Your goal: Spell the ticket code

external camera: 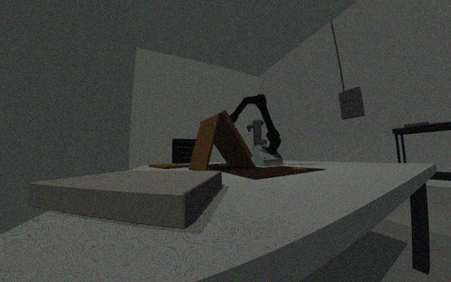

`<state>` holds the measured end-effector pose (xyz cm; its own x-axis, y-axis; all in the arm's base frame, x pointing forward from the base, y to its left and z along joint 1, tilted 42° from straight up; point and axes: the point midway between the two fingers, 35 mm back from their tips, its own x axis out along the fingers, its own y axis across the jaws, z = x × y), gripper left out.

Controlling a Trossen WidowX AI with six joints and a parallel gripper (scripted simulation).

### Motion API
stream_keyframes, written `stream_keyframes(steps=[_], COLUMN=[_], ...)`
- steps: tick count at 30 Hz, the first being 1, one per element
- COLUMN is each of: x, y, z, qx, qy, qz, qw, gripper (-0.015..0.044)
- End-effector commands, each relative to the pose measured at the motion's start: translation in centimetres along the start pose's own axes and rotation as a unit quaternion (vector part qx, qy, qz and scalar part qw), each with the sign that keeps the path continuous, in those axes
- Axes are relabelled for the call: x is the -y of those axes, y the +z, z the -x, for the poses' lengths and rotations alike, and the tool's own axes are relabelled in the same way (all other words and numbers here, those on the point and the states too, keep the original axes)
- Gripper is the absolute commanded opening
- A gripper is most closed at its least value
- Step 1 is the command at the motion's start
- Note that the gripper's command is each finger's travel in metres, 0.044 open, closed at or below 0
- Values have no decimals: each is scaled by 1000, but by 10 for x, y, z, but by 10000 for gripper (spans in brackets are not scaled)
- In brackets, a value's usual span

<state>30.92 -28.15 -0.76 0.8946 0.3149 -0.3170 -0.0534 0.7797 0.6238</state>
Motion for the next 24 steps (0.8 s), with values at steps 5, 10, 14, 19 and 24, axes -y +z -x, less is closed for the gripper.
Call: stream_keyframes(steps=[5, 10, 14, 19, 24], x=[-5, -8, -10, -12, -15], y=[1, 1, 1, 1, 0], z=[1, 1, 1, 1, 0], qx=[0, 0, 0, 0, 0], qy=[-2, -2, -2, -2, -2], qz=[-1, -1, -1, -1, -1], qw=[1000, 1000, 1000, 1000, 1000], gripper=[0, 0, 0, 0, 0])
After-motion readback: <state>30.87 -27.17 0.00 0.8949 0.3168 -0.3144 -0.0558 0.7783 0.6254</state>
